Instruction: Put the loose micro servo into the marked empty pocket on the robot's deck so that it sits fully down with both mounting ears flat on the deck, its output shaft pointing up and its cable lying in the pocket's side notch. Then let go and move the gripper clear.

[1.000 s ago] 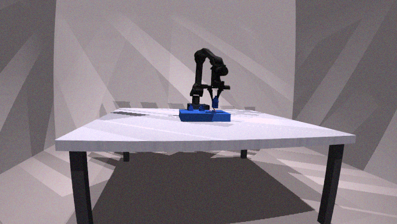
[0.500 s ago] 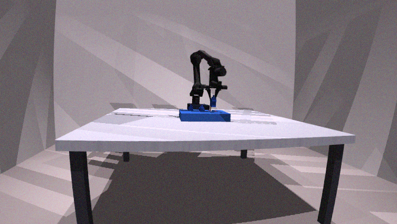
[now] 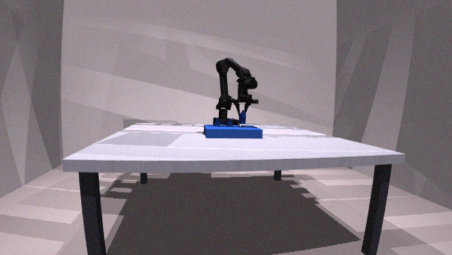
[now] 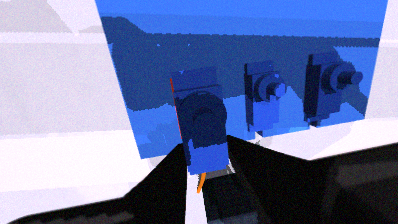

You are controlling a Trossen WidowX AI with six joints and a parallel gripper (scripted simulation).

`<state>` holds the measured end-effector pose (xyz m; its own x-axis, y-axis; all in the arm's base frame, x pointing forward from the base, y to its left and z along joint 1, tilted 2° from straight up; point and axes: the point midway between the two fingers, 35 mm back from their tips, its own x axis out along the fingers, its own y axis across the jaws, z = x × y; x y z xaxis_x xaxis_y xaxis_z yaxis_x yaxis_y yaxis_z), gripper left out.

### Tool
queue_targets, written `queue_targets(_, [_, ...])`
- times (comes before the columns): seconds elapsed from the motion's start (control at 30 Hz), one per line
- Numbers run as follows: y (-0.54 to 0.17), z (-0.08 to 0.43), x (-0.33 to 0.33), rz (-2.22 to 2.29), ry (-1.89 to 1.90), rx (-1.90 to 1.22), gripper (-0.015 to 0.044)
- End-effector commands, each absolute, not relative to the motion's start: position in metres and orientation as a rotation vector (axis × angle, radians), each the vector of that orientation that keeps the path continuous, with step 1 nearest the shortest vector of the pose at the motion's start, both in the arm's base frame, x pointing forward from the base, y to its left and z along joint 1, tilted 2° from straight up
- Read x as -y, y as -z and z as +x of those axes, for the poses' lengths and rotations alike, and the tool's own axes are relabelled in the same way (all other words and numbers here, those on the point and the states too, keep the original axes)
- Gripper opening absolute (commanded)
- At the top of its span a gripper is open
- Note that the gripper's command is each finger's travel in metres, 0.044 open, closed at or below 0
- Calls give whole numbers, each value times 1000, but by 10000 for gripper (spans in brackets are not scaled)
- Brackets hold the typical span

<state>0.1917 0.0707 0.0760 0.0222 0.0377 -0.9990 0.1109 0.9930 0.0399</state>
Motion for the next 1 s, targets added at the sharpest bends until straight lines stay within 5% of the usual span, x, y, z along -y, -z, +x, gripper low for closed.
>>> queue_targets(0.0, [-70,192,-71,121,61,-1550,0])
queue_targets(0.97, [-55,192,-71,121,61,-1550,0])
